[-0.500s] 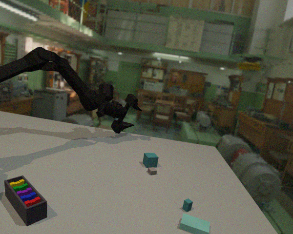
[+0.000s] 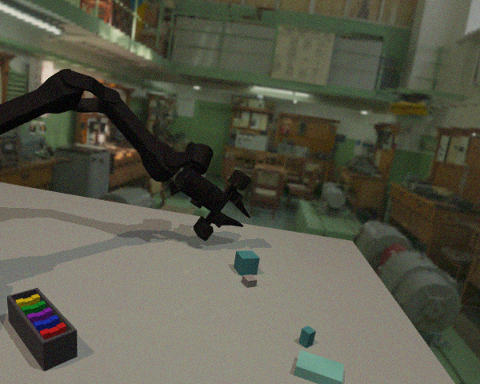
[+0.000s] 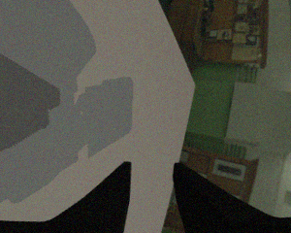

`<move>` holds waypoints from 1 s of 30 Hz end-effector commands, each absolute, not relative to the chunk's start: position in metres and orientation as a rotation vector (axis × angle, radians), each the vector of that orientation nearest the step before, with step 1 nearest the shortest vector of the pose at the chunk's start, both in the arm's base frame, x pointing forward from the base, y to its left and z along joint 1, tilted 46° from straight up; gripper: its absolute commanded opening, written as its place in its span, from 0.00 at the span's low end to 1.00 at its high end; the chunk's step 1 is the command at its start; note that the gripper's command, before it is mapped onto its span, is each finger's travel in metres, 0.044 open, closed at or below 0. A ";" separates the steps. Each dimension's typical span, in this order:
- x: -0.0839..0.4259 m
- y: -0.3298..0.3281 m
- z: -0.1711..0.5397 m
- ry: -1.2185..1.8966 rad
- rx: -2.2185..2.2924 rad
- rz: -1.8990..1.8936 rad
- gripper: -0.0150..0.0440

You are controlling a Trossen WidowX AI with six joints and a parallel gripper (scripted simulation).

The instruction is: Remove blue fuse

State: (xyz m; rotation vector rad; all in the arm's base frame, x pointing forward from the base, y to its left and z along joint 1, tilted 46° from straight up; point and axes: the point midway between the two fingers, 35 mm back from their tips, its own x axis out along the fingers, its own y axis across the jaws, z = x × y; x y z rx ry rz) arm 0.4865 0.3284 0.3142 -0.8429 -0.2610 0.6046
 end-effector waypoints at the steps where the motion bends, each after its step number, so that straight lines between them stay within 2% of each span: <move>1: 0.505 0.287 0.254 -0.091 -0.919 0.663 0.38; 8: 0.511 0.220 0.178 0.158 -0.949 0.751 0.38; 16: 0.485 0.140 0.096 0.453 -0.884 0.875 0.38; 23: 0.435 0.077 0.034 0.686 -0.740 1.005 0.38; 30: 0.359 0.025 -0.010 0.875 -0.459 1.123 0.38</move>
